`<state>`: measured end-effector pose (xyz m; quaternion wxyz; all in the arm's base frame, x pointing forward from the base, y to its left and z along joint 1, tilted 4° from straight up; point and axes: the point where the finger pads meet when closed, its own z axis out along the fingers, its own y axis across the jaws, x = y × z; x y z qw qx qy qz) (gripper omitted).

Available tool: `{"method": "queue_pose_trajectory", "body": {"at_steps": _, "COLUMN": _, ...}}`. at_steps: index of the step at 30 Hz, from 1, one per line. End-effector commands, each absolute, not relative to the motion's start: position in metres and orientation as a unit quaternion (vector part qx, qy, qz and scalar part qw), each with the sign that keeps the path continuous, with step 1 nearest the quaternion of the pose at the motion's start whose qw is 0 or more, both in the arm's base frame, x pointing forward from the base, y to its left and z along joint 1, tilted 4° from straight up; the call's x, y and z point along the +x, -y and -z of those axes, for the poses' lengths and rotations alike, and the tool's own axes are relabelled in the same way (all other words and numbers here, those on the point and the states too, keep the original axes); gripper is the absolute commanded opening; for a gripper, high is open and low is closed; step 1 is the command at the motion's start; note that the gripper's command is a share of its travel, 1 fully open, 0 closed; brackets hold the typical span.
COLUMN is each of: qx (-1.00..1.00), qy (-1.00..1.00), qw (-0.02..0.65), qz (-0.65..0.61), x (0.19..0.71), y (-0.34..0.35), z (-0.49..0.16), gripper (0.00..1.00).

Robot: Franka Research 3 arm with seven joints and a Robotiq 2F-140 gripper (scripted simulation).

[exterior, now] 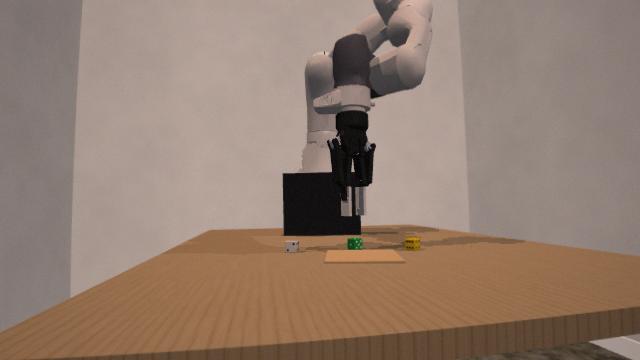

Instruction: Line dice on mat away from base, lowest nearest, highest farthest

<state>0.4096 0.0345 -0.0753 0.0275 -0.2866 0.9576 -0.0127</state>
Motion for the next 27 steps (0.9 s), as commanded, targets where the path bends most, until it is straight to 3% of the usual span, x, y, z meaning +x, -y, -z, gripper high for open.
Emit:
{"method": "queue_pose_trajectory", "body": {"at_steps": 1, "qx": -0.288, "qy": -0.957, "qw": 0.030, "qz": 0.014, "x": 0.412, "y": -0.035, "z": 0.079, "gripper": 0.25}}
{"method": "queue_pose_trajectory", "body": {"at_steps": 27, "qx": -0.288, "qy": -0.957, "qw": 0.030, "qz": 0.014, "x": 0.414, "y": -0.035, "z": 0.111, "gripper": 0.25}}
